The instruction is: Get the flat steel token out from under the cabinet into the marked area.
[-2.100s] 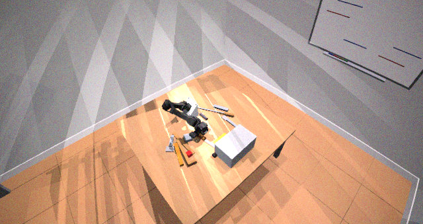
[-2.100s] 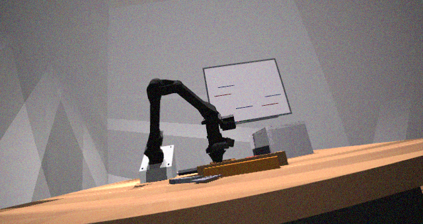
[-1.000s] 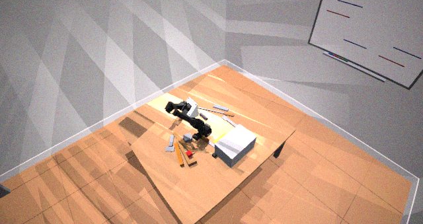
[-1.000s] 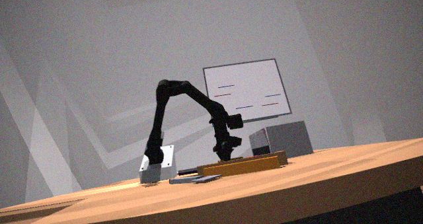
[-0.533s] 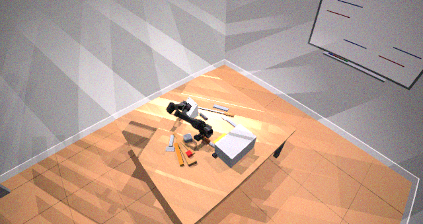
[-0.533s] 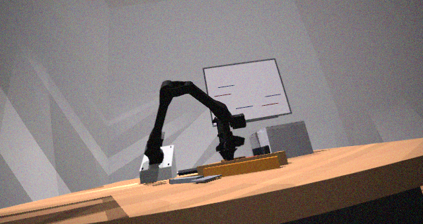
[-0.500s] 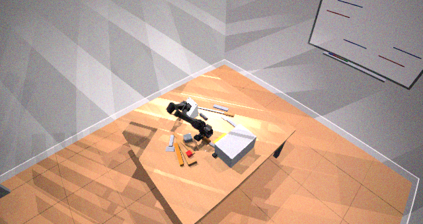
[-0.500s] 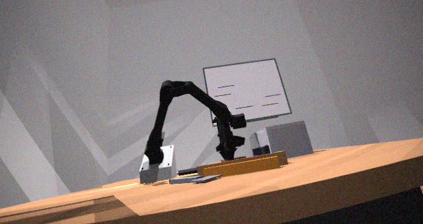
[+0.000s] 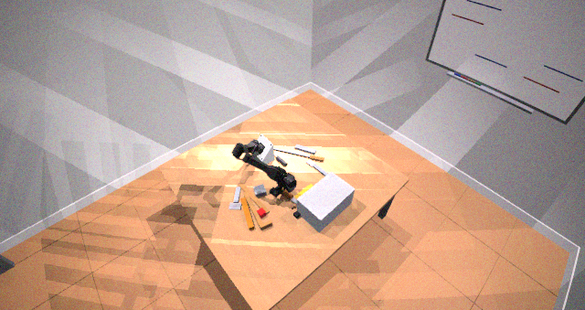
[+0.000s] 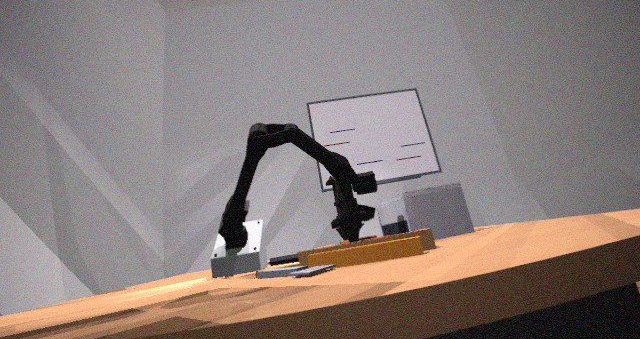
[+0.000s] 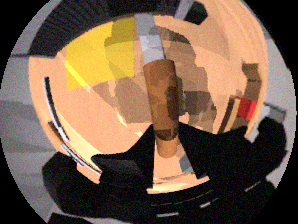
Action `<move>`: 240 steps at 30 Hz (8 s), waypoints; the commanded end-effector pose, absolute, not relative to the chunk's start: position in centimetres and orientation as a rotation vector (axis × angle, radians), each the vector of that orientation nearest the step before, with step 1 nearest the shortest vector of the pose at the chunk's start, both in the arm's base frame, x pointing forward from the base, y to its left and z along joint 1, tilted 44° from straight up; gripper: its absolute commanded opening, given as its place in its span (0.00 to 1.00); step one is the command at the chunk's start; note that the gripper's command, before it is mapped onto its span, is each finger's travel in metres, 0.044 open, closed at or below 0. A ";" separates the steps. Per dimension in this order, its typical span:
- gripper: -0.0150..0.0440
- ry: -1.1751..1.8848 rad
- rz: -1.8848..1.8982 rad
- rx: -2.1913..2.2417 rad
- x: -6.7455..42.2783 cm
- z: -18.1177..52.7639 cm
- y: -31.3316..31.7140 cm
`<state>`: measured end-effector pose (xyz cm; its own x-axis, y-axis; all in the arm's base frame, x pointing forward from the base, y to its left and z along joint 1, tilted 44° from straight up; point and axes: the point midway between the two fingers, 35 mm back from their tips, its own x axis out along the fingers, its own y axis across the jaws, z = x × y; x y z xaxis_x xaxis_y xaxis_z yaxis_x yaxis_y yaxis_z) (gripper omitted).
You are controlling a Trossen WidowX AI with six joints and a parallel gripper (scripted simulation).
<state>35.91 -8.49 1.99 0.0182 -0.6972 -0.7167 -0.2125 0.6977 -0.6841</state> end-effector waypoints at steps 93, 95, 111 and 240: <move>0.25 1.536 -0.447 -0.770 42.4 1.0 -7.5; 0.25 1.536 -0.447 -0.770 42.4 1.0 -7.5; 0.25 1.536 -0.446 -0.770 41.5 1.1 -7.6; 0.25 1.543 -0.445 -0.774 29.0 2.5 -10.0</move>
<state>29.75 -9.83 2.49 0.0251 -0.6965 -0.7171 -0.2041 0.6987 -0.6857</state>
